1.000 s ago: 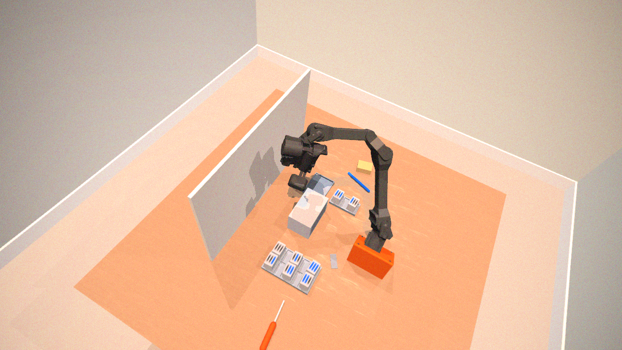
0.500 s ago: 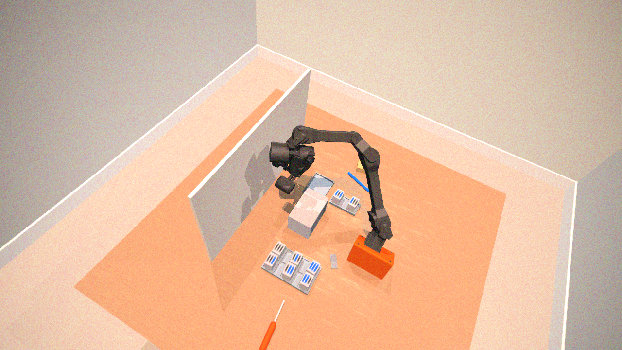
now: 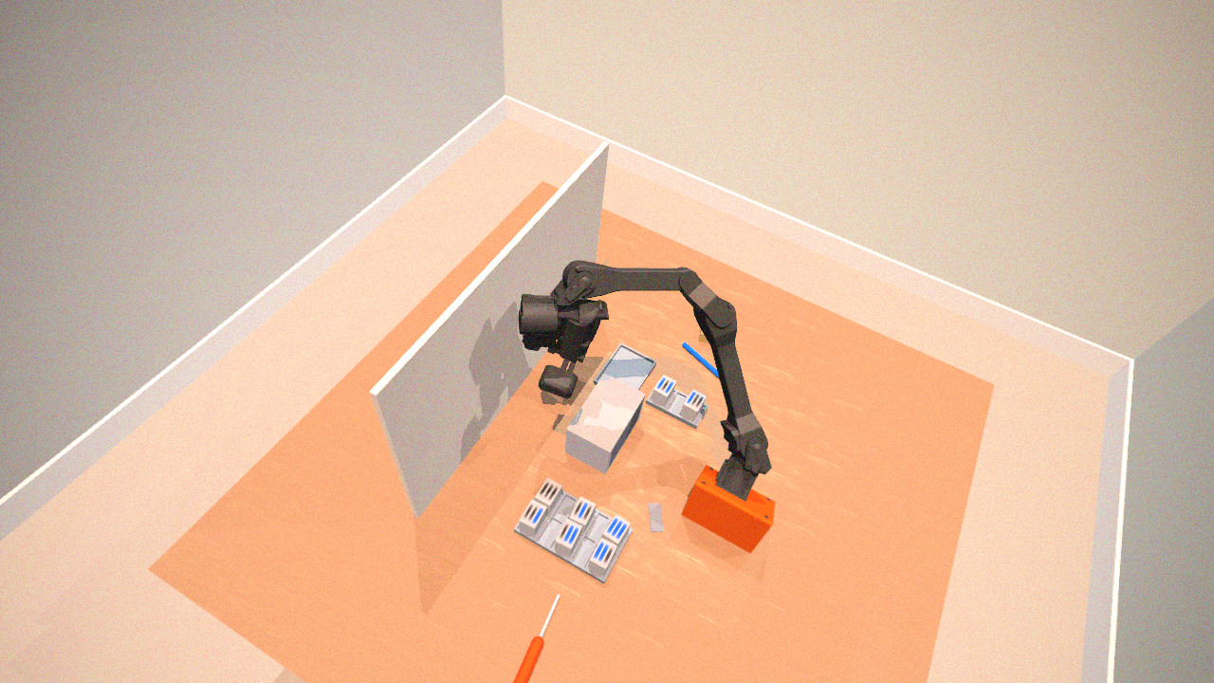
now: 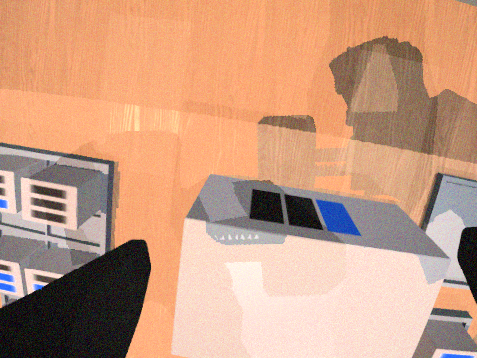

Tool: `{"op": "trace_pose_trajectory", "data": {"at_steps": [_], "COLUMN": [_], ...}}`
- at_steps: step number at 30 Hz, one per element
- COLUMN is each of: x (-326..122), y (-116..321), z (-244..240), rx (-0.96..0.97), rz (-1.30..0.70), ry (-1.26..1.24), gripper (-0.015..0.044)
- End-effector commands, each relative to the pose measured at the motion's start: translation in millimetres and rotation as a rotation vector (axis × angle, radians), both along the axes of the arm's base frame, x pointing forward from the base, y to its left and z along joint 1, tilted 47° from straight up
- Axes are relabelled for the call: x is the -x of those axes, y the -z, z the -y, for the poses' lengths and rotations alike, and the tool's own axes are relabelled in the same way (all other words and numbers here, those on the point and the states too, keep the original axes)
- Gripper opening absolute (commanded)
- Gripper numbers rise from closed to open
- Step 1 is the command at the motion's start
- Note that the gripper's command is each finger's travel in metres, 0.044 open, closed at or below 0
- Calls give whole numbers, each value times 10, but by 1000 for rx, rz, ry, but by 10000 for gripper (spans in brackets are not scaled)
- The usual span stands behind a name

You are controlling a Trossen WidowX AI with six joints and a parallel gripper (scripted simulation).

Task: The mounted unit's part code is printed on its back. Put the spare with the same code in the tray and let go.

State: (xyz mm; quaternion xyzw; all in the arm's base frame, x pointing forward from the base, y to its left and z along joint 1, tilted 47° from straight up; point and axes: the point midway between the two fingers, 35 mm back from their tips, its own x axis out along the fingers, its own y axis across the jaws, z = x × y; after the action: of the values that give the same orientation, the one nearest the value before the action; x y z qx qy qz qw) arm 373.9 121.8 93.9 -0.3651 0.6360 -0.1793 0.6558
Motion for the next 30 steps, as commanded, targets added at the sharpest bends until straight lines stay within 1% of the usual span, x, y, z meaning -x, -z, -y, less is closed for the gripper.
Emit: {"op": "trace_pose_trajectory", "data": {"at_steps": [1, 7, 12, 14, 21, 26, 27, 30], "x": [110, 379, 669, 700, 700, 661, 654, 649], "y": [568, 1343, 1907, 1960, 1960, 2127, 2182, 2236], "z": [-402, -830, -1051, -1067, -1067, -896, -837, -777], "rx": [35, 84, 118, 121, 121, 122, 122, 123], "rz": [-288, -708, -1011, -1040, -1040, -1040, -1040, -1040], "ry": [-256, -638, -909, -935, -935, -934, -934, -934], "gripper": [440, 440, 440, 440, 440, 309, 300, 300]}}
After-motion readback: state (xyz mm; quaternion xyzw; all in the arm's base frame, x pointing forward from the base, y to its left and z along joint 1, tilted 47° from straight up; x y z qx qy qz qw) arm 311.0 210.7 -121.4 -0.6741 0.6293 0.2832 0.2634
